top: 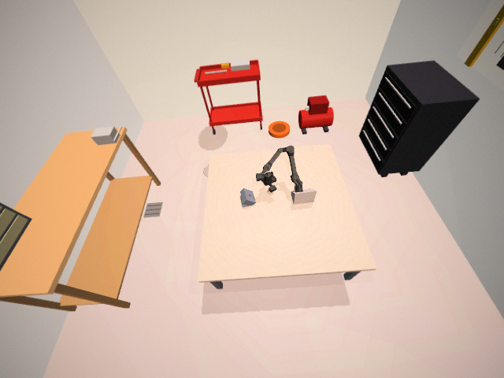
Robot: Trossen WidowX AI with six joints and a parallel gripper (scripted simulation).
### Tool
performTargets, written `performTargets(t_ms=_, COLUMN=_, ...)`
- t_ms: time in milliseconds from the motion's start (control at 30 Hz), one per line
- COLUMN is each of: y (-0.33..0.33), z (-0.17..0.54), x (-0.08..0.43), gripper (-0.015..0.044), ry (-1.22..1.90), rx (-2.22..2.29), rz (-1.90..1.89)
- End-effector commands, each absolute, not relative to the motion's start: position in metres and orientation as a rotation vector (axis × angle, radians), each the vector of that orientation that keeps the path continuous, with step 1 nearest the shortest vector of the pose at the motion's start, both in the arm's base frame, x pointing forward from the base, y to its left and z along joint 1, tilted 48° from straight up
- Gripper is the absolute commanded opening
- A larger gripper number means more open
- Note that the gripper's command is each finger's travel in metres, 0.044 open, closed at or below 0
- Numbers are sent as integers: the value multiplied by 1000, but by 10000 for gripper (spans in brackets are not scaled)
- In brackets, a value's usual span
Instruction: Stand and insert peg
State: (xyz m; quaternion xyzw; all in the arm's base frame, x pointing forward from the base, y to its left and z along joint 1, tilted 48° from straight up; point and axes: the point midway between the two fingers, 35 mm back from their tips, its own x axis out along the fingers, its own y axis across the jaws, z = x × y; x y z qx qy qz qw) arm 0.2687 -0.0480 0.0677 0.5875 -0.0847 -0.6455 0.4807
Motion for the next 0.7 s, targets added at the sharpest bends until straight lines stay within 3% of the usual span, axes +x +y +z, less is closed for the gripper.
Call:
performTargets(t_ms=0, y=-54, z=62, x=269, gripper=440, ry=-208, rx=1425, rz=-1575)
performTargets(t_ms=667, y=-77, z=45, x=271, gripper=440, ry=-215, rx=1420, rz=-1572)
